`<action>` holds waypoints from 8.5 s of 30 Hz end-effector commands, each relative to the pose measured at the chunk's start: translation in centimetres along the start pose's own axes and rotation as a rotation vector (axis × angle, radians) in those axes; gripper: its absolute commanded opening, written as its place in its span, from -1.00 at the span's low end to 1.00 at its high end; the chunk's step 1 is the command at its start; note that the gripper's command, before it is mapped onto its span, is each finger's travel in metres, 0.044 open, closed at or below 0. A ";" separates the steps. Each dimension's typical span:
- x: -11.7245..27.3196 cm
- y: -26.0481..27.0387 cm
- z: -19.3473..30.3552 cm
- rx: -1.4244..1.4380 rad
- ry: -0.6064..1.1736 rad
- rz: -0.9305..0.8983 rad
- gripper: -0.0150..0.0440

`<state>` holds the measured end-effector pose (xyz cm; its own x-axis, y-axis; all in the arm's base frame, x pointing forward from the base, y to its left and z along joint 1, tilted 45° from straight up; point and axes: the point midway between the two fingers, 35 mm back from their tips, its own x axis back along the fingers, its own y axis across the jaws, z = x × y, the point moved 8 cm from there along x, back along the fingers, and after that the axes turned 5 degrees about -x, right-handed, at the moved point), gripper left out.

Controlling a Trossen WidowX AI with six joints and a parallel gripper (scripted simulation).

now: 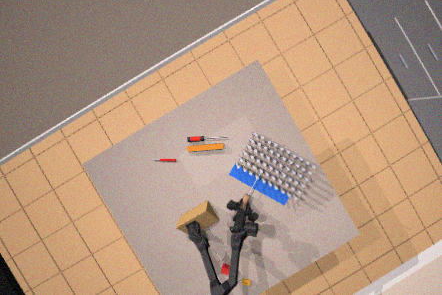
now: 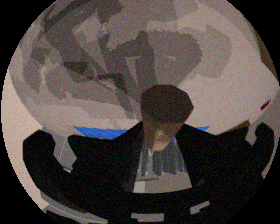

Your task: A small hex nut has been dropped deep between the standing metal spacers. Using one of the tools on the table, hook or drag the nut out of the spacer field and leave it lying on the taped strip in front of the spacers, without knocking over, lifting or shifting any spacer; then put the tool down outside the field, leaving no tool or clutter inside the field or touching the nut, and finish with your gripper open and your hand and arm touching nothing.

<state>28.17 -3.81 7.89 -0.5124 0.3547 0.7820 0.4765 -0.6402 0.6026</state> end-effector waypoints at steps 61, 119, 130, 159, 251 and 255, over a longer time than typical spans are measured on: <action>-2.1 -0.1 3.5 -0.008 0.009 -0.007 -0.49; -4.1 -0.4 6.6 -0.009 0.011 -0.007 -0.49; -4.5 -0.6 7.2 -0.009 0.012 -0.008 -0.49; -6.2 -0.7 6.0 -0.002 0.010 -0.003 -0.49; -3.0 -0.2 1.2 -0.001 0.007 -0.003 -0.49; -2.9 -0.2 1.0 -0.001 0.007 -0.003 -0.49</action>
<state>30.56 -3.99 5.57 -0.5192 0.3544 0.7777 0.4684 -0.6431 0.6058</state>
